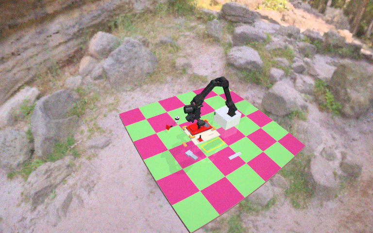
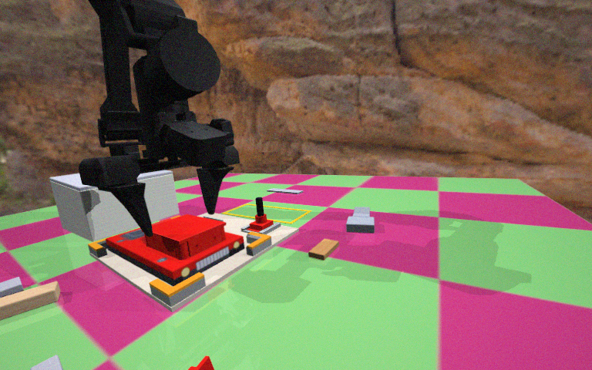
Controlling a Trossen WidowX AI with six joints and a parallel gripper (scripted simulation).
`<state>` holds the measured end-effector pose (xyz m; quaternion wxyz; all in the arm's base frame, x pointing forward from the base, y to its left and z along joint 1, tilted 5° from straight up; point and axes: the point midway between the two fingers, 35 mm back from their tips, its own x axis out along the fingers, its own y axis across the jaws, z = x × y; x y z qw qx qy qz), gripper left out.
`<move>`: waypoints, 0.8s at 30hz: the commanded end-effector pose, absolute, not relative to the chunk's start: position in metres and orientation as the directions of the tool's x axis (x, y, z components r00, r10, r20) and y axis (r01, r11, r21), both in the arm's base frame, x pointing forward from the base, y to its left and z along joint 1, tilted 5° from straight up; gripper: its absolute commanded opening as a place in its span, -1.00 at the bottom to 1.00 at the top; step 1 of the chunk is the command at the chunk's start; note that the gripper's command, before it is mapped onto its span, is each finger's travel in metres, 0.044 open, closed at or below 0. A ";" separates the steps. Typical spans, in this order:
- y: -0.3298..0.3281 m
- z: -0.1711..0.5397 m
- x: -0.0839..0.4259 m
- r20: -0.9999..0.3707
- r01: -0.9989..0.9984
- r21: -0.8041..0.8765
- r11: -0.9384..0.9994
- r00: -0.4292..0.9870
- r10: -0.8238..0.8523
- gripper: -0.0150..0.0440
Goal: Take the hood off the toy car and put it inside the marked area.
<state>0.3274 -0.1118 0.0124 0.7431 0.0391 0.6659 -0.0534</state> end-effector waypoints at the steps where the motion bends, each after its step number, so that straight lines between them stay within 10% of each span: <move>1: -0.113 0.011 0.328 -0.994 0.128 -0.017 0.992 0.108 -0.031 1.00; 24: -0.113 -0.001 0.329 -0.994 0.128 -0.017 0.992 0.108 -0.031 1.00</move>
